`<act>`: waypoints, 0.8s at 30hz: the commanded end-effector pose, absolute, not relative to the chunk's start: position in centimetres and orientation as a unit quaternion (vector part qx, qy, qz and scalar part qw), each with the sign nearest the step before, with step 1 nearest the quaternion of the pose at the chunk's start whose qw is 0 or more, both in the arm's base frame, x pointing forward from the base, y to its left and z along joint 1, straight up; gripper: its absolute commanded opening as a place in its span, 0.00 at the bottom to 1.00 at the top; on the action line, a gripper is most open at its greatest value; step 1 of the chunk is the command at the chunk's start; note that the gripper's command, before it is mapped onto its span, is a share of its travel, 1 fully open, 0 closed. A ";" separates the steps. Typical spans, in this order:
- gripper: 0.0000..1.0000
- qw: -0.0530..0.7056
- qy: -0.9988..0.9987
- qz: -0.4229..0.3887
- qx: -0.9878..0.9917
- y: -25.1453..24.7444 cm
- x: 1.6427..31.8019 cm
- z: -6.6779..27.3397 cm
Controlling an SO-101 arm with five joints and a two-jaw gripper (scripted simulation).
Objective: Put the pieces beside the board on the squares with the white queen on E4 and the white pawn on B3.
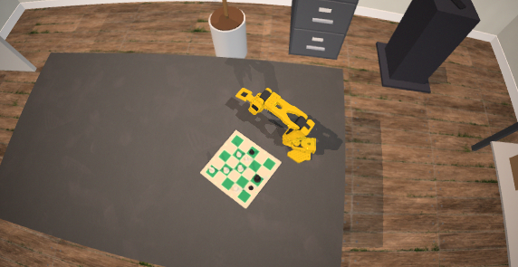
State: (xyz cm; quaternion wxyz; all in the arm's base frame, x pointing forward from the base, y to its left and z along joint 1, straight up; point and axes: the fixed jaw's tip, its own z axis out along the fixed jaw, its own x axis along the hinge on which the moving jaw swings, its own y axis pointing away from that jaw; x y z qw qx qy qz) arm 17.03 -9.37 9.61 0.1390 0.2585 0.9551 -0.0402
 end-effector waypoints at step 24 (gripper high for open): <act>0.40 0.127 0.900 -0.064 0.412 -15.1 13.1 10.4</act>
